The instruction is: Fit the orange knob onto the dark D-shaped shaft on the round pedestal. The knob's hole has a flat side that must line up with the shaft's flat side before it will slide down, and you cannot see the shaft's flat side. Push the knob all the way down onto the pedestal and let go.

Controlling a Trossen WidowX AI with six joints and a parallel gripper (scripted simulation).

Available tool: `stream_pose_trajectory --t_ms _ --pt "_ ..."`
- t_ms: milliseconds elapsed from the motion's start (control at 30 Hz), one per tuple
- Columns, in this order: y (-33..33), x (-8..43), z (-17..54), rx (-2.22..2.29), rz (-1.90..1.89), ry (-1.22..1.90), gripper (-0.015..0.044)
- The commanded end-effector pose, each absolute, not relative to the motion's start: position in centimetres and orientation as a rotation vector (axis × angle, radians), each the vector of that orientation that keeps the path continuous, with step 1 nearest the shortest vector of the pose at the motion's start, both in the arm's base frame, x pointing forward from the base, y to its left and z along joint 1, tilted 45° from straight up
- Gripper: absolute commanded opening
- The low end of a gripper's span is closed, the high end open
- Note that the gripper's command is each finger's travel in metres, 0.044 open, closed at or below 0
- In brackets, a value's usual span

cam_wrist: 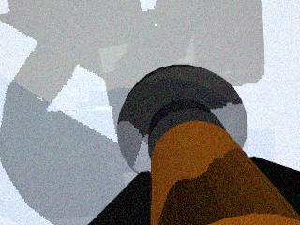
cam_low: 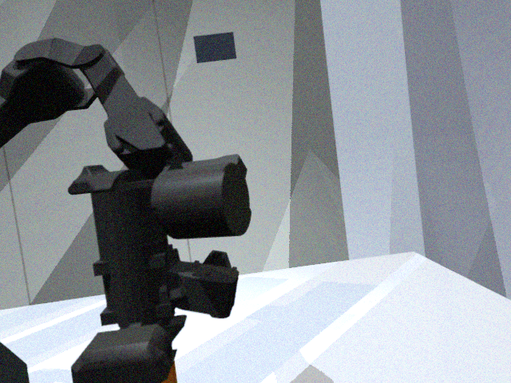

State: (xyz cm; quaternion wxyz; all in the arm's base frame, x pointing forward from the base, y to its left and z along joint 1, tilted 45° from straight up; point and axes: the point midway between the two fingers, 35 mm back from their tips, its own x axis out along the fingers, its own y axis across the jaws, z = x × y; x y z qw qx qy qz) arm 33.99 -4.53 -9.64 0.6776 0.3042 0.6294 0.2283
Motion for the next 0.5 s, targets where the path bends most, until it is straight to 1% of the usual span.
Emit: stream_pose_trajectory --t_ms 0,133,467 --pt "-4.74 33.95 -9.32 0.646 0.546 1.389 0.0000" --pt "-4.70 33.63 -9.20 0.530 0.639 1.337 0.0000" --pt "-4.66 33.51 -9.31 0.522 0.646 1.333 0.0000"
